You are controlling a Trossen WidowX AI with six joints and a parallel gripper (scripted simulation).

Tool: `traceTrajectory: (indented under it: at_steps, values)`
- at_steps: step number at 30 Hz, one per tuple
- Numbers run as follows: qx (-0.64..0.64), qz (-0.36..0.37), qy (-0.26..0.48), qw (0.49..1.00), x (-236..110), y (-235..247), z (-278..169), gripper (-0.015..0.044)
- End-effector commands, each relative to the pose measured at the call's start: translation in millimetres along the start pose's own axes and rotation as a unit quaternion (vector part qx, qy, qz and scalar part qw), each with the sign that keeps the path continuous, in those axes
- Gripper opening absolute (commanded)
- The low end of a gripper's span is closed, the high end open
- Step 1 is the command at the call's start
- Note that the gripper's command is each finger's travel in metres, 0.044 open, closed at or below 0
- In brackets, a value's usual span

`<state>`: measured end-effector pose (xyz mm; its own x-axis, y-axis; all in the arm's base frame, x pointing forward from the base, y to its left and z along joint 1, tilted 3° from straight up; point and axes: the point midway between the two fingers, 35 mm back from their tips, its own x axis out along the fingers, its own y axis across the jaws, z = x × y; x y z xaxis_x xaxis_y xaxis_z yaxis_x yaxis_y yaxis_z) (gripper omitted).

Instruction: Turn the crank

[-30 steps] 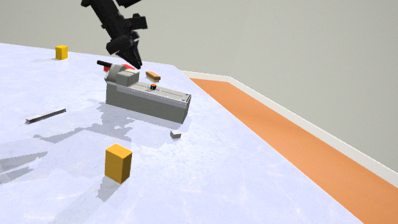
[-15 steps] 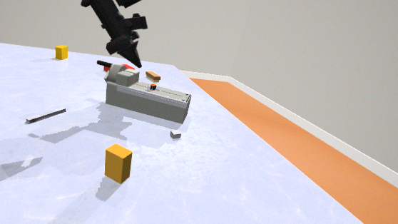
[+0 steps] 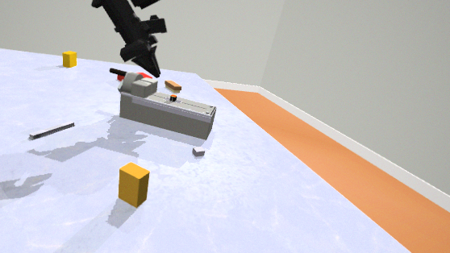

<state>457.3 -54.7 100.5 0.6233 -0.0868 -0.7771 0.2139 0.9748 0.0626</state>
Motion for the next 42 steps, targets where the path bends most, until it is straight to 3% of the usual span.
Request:
traceTrajectory:
  at_steps: [1, 9, 11, 28, 42]
  values:
    - [0.000, -0.001, 0.000, 1.000, 0.0, -0.2, 0.0, 0.0210]
    - [0.000, -0.001, 0.000, 1.000, 0.0, -0.2, 0.0, 0.0420]
    - [0.000, -0.001, 0.000, 1.000, 0.0, -0.2, 0.0, 0.0440]
    - [0.000, -0.001, 0.000, 1.000, 0.0, -0.2, 0.0, 0.0000]
    - [0.000, 0.000, 0.000, 1.000, 0.0, 0.0, 0.0, 0.0000]
